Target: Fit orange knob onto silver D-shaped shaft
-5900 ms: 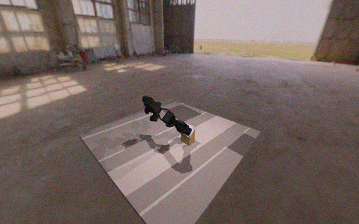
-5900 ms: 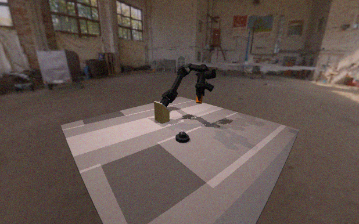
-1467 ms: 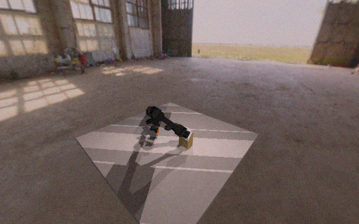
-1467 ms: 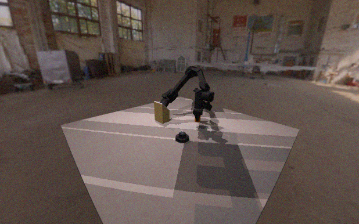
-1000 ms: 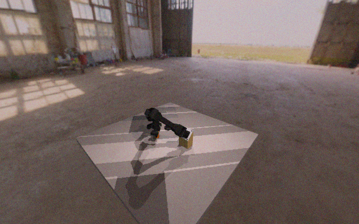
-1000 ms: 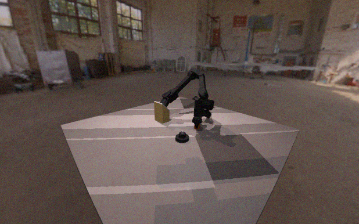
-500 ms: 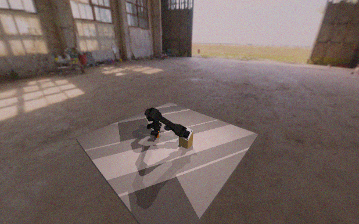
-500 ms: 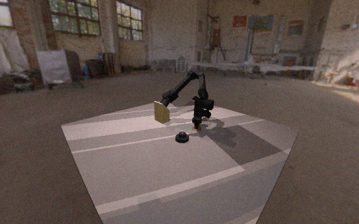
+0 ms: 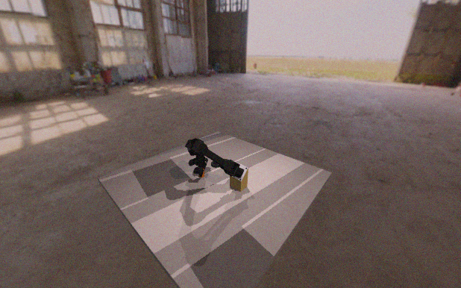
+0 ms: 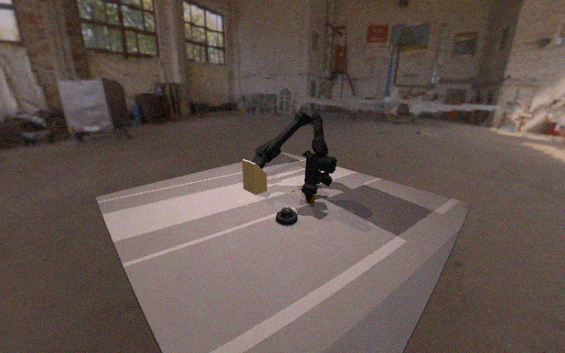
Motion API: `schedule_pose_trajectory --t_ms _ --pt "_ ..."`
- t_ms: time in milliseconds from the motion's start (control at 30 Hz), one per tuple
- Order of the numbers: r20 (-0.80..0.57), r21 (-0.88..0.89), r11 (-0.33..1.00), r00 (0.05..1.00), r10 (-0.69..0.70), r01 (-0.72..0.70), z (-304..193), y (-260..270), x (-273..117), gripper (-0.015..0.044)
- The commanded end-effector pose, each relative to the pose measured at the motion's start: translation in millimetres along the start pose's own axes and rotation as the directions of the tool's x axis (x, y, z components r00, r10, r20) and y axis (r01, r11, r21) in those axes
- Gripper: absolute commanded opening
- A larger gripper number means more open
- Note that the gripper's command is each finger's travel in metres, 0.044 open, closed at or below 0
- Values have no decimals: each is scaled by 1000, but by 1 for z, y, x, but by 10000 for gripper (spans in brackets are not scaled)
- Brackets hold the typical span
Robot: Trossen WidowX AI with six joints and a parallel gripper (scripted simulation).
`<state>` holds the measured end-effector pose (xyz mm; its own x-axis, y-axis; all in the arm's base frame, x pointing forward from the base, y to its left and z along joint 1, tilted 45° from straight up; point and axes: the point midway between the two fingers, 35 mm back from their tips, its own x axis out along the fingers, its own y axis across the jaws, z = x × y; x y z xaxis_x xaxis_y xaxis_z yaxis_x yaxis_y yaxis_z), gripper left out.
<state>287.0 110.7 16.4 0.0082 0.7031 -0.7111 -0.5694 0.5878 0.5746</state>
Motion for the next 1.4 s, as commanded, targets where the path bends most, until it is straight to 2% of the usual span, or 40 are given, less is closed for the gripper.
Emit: schedule_pose_trajectory --t_ms 0,67,133,367,1367 --pt "11 -3 1000 1000 -13 13 3 -5 -37 345" --pt "15 -1 1000 1000 -11 11 1 -3 -67 398" --pt "16 -1 1000 1000 -9 9 0 -2 -78 440" --pt "16 -1 1000 1000 -9 9 0 -2 -77 440" --pt "16 -1 1000 1000 -10 10 2 -4 -23 440"
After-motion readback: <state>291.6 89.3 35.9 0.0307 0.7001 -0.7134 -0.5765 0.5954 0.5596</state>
